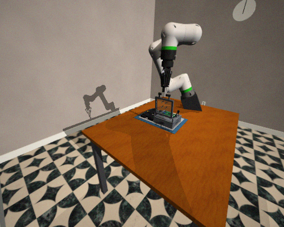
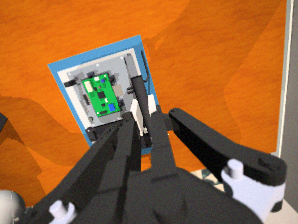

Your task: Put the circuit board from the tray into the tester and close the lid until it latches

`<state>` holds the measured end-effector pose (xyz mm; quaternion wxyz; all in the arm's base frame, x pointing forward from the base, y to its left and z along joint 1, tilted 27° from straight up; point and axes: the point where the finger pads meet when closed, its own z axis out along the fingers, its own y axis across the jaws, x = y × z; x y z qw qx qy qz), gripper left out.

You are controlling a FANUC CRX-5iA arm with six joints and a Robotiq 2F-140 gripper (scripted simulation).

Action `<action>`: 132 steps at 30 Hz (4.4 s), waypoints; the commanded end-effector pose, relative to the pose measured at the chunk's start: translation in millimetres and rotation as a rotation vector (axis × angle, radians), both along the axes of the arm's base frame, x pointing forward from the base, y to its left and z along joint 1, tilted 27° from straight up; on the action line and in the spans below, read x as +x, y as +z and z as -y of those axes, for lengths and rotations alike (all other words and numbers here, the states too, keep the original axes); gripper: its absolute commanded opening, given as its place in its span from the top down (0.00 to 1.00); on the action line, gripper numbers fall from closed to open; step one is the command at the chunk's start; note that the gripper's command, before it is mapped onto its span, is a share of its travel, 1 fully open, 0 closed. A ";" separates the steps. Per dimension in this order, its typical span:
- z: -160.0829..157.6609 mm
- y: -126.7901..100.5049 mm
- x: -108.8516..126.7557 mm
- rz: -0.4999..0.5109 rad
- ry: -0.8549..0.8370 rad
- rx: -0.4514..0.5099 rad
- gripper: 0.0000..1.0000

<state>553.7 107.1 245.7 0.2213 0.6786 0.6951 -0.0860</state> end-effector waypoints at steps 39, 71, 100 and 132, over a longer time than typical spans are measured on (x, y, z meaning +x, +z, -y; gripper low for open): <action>2.7 -8.1 -46.5 -0.001 0.000 0.000 1.00; 10.5 -26.6 -89.9 -0.001 0.000 0.000 1.00; 22.8 -54.4 -126.6 -0.001 0.000 0.000 1.00; 41.5 -95.7 -157.4 -0.001 0.000 0.000 1.00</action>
